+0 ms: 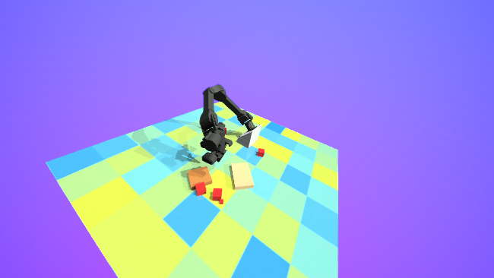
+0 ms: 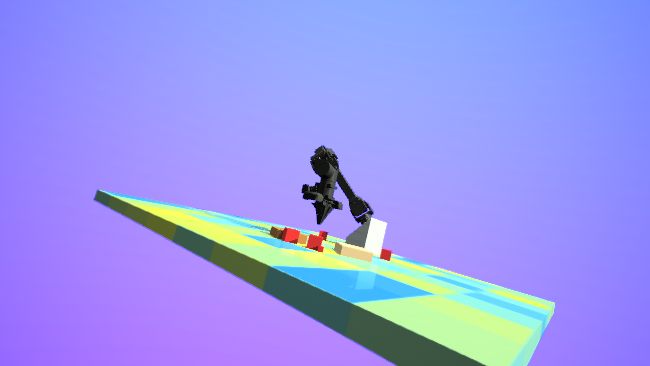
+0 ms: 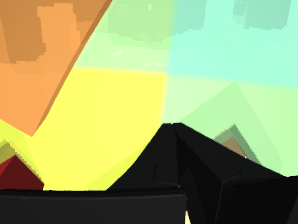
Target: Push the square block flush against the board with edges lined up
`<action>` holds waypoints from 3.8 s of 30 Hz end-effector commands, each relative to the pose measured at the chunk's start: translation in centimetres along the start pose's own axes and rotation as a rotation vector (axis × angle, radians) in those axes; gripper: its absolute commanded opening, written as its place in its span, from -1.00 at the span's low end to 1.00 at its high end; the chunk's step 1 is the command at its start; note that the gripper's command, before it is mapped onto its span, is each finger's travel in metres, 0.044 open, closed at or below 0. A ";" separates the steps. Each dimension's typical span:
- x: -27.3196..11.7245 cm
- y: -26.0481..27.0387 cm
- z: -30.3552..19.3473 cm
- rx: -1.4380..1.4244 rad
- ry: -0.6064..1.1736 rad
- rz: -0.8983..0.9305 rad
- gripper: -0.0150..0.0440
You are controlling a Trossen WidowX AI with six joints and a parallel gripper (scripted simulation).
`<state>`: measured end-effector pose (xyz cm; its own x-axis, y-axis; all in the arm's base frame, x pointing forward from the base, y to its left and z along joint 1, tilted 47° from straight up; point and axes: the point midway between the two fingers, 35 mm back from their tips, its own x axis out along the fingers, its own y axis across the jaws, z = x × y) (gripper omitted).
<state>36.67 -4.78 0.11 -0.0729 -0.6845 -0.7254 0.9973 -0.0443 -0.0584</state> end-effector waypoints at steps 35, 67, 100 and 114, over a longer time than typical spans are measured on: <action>7.0 -12.4 -16.4 -0.662 -0.034 -0.025 -0.49; 6.8 -10.2 -14.1 -0.663 -0.031 -0.022 -0.49; 6.7 -7.3 -11.3 -0.663 -0.032 -0.021 -0.49; 6.7 -6.5 -10.7 -0.663 -0.032 -0.021 -0.49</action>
<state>29.45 -1.28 -11.75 -0.0866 -0.7078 -0.7010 0.7779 0.3916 -0.4915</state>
